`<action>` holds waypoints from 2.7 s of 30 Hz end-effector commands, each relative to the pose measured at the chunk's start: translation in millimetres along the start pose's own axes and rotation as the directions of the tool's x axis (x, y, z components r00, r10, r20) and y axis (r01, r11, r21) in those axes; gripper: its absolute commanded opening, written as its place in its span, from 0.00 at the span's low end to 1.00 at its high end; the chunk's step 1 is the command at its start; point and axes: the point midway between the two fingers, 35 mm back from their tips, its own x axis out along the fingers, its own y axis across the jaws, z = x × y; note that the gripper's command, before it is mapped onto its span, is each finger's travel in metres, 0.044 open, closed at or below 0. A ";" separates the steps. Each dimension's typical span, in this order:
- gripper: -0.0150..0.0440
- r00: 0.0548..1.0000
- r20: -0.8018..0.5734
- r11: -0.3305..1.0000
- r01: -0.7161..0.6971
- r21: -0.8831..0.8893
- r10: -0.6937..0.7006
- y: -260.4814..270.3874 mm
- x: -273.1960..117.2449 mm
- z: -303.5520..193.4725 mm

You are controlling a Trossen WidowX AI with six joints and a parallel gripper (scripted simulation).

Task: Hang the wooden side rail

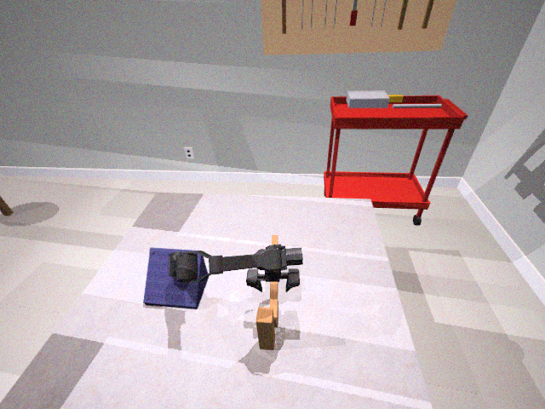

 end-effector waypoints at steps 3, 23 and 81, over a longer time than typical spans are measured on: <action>1.00 1.000 -0.005 1.000 -0.007 -0.011 0.007 1.4 9.2 1.6; 1.00 1.000 -0.005 1.000 -0.006 -0.011 0.006 0.4 41.6 1.5; 0.25 1.000 -0.008 0.999 -0.007 0.037 0.007 2.2 71.5 0.6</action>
